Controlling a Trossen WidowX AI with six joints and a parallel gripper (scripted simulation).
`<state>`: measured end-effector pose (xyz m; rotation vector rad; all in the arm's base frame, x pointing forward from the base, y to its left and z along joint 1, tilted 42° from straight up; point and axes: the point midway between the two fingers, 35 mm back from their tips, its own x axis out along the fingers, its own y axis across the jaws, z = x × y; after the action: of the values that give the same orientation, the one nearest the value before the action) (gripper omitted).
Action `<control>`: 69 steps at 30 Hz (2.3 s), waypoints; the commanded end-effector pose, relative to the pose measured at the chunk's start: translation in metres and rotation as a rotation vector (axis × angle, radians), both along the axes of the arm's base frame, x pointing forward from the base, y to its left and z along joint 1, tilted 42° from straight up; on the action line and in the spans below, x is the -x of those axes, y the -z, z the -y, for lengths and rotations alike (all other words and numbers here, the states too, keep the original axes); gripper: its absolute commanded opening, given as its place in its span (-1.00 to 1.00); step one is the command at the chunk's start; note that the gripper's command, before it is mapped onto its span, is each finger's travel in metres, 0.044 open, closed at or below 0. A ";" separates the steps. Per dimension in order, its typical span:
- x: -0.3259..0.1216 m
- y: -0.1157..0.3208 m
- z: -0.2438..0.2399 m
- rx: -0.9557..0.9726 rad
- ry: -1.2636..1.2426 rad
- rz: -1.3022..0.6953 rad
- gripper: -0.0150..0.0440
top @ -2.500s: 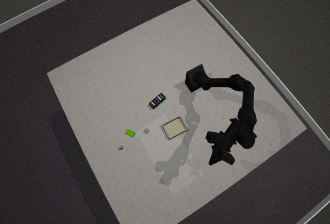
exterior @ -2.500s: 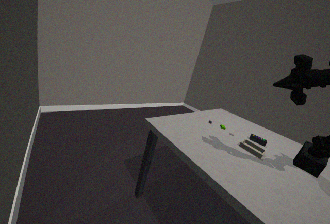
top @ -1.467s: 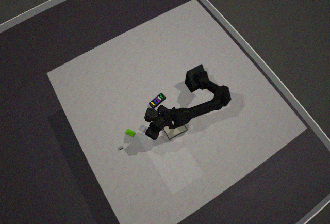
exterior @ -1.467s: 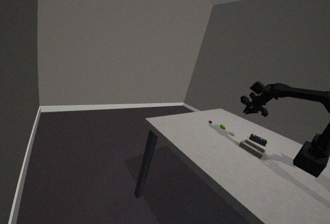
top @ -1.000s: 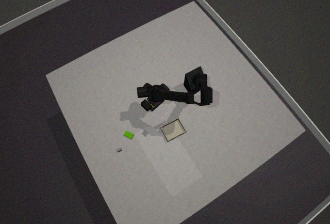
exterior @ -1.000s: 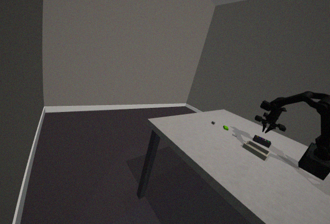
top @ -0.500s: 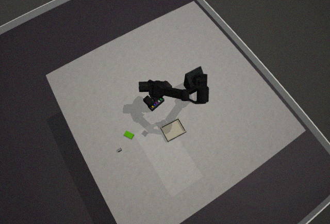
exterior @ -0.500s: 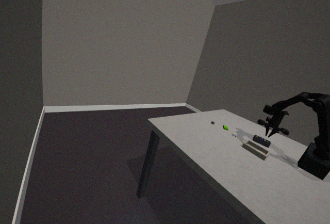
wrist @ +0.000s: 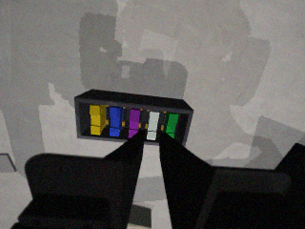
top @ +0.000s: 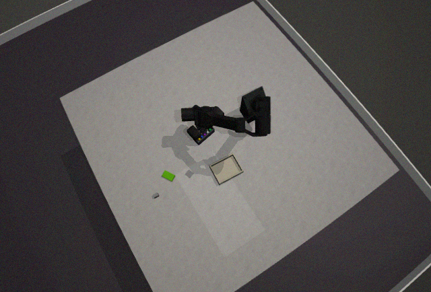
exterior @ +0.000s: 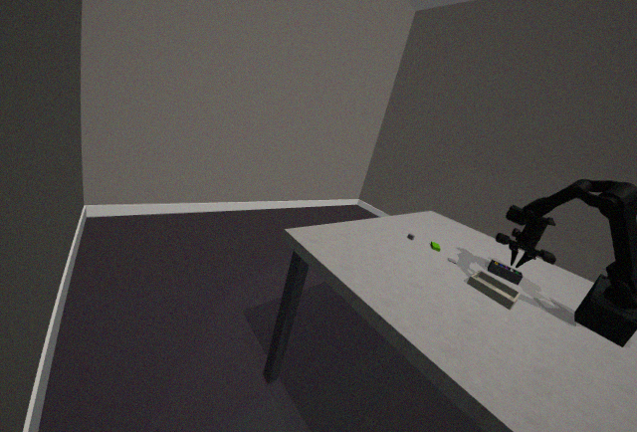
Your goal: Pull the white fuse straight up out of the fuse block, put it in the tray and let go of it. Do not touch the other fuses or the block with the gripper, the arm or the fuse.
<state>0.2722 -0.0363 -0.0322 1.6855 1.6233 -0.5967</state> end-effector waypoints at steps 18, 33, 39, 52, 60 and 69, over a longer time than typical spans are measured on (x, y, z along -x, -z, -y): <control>-0.001 0.012 -0.009 -0.006 0.002 -0.005 -0.27; -0.001 0.017 -0.013 -0.003 -0.001 -0.004 -0.34; -0.001 0.017 -0.013 -0.003 -0.001 -0.004 -0.47; -0.001 0.014 -0.010 -0.003 -0.001 -0.004 -0.49; -0.001 0.012 -0.008 -0.003 0.000 -0.004 -0.49; -0.001 0.008 -0.005 -0.003 0.000 -0.004 -0.49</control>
<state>0.2729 -0.0304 -0.0420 1.6907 1.6283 -0.5995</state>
